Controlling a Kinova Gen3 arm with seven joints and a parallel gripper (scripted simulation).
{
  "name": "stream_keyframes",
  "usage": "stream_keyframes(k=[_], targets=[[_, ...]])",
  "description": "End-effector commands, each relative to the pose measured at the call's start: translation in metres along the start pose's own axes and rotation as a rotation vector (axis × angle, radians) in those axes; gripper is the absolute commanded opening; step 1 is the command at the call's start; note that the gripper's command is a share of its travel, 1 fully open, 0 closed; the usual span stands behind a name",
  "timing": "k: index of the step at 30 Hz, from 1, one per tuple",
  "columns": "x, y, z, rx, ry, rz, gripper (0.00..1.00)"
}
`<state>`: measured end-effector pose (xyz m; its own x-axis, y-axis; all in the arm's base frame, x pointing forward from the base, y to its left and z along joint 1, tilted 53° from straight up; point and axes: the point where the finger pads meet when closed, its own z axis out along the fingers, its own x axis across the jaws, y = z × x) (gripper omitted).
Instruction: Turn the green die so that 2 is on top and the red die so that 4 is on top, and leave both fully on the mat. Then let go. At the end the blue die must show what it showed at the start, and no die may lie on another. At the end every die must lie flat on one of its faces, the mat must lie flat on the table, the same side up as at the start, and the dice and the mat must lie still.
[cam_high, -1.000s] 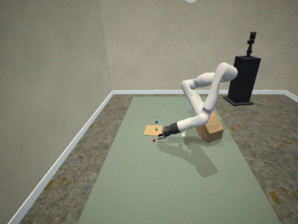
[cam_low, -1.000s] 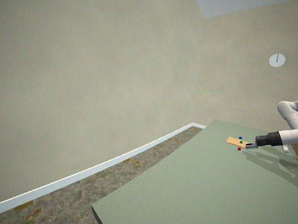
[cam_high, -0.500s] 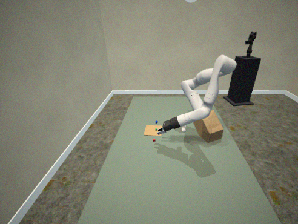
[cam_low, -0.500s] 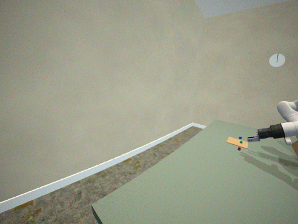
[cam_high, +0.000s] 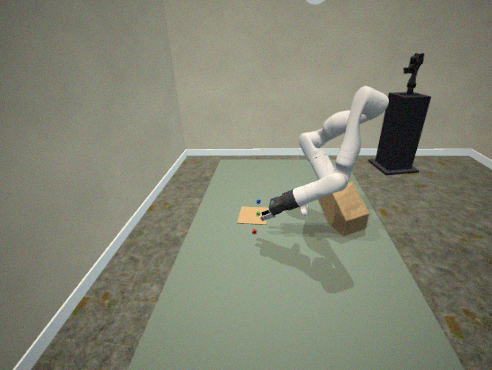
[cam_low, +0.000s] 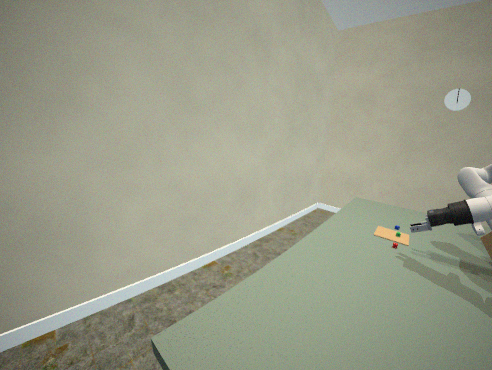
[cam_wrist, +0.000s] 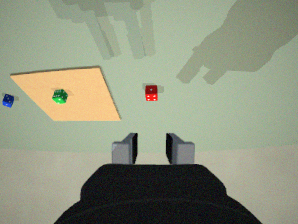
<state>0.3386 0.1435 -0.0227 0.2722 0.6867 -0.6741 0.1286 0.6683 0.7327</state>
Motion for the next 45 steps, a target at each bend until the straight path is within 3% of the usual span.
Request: stream_keyframes(k=[1,8,15,17,24,32,34,39,45], targets=[[0.001,-0.001,-0.001,0.015,-0.002,0.002,0.64],[0.005,-0.012,-0.007,0.138,-0.029,-0.026,0.64],[0.012,-0.02,-0.016,0.36,-0.062,-0.062,0.64],[0.012,-0.02,-0.016,0.36,-0.062,-0.062,0.64],[0.019,-0.007,-0.017,0.627,-0.072,-0.076,0.64],[0.016,0.027,0.001,0.887,-0.043,-0.049,0.64],[0.016,0.027,0.001,0.887,-0.043,-0.049,0.64],[0.009,0.047,0.016,0.991,-0.017,-0.022,0.64],[0.001,0.062,0.029,1.054,0.004,0.0,0.64]])
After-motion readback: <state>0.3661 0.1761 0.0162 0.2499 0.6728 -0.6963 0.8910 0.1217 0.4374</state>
